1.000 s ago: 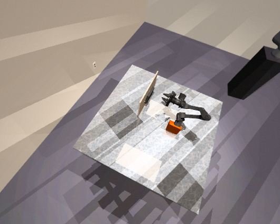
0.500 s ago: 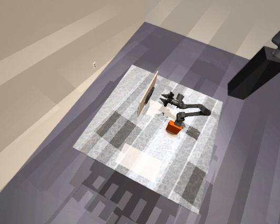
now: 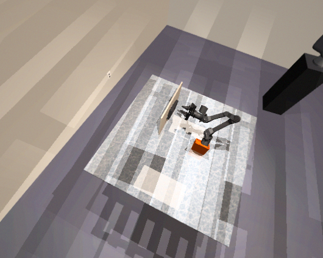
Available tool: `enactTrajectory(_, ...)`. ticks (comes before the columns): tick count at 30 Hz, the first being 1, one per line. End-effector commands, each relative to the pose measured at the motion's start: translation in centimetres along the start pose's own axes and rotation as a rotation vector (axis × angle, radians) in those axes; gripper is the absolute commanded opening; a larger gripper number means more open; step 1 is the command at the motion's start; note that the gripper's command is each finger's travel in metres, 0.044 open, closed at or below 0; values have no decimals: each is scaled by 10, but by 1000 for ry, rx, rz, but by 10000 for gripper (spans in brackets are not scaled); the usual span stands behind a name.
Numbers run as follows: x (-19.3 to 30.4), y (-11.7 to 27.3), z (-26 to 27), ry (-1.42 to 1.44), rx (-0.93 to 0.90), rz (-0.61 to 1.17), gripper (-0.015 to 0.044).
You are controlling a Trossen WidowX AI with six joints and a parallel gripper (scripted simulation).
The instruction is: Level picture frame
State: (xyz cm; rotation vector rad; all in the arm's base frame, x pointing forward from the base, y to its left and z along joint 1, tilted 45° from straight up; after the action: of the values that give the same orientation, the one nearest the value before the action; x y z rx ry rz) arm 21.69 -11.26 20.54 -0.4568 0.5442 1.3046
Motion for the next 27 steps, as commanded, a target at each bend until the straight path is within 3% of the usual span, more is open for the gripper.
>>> enactTrajectory(1, 5, -29, -3, -3, 4, 2, 260)
enactTrajectory(27, 6, -44, -3, -4, 4, 2, 260)
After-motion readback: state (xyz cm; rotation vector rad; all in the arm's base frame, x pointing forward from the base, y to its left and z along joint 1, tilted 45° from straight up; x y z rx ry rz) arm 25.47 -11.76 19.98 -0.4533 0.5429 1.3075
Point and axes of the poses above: the point midway between the two fingers, 35 mm back from their tips, its own y axis back along the fingers, its own z axis across the jaws, x = y × z, the point moved 6 cm from there along y, back along the fingers, and after that the axes turned 2 degrees about y, right-handed, at the moved point
